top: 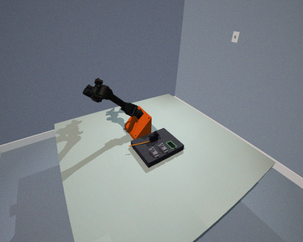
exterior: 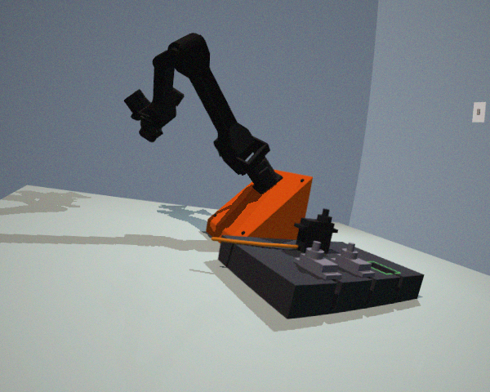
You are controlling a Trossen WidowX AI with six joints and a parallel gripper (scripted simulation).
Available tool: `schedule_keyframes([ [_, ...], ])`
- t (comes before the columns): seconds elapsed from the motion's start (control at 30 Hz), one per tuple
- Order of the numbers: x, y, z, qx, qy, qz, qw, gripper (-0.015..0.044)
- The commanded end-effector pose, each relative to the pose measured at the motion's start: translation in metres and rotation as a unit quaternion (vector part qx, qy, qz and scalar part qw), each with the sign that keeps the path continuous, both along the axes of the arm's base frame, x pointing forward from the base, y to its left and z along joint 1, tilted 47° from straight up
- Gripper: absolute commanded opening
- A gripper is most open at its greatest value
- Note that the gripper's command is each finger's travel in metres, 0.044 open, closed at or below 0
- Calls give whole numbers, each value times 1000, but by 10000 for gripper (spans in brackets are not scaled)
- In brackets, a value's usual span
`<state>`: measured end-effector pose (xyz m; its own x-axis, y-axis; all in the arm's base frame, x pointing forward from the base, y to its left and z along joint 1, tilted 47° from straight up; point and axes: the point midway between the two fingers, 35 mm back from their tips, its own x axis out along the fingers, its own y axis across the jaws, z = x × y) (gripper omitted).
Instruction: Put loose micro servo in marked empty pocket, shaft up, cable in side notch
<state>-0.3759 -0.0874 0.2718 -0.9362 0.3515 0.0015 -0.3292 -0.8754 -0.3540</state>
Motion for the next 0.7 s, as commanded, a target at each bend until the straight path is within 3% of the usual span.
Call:
schedule_keyframes([
  [0.0, 0, -2, 0, -1, 0, 3, 1000, 426],
  [0.3, 17, -66, 3, -35, 2, 98, 995, 440],
  [0.67, 78, -171, 8, -67, -12, 269, 961, 440],
])
